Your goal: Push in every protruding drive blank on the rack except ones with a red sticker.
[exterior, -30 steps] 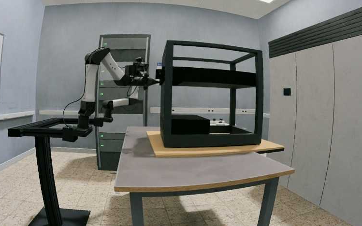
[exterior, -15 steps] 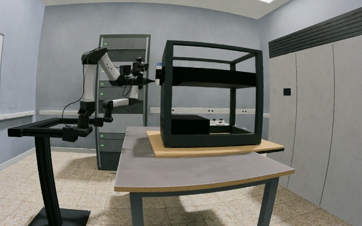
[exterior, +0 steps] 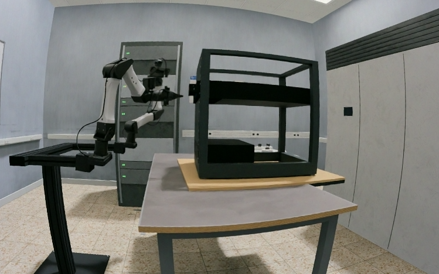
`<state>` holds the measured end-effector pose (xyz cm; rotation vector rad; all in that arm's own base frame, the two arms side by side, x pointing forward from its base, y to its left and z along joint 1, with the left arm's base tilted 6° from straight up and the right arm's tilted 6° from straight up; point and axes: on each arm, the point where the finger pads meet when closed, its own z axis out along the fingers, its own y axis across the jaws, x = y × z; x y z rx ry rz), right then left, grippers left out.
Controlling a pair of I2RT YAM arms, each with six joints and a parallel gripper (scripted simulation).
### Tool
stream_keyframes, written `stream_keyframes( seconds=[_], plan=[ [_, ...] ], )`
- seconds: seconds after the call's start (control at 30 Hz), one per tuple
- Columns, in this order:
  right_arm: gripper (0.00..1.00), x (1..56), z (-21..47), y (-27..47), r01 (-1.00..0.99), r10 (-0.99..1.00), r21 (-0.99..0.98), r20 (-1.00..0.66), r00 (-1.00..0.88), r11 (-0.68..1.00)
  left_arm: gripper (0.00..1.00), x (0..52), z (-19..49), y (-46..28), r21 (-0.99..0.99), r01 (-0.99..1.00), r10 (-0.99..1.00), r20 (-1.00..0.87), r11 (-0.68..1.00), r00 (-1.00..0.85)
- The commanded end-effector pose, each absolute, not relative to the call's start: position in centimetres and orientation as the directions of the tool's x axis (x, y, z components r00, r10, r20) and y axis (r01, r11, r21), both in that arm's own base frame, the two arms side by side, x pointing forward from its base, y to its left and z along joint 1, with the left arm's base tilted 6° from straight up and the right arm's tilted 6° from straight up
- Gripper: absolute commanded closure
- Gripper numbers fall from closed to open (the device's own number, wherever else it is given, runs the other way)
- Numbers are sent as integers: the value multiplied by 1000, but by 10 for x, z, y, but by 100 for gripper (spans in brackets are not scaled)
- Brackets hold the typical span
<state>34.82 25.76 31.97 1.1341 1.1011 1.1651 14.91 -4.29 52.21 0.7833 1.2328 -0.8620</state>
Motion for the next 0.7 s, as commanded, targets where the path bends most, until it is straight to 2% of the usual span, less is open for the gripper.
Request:
stream_keyframes(
  seconds=[0.0,0.27,0.67],
  plan=[
    [100,337,343,277,-126,993,992,0,121,15,0,105,532,-101,10,874,-96,-993,486,64],
    [100,321,345,312,-115,994,993,5,105,7,0,93,487,-180,84,786,91,-995,612,35],
    [100,318,353,315,-126,996,992,22,87,-11,0,110,473,-171,109,689,140,-990,717,11]
  ],
)
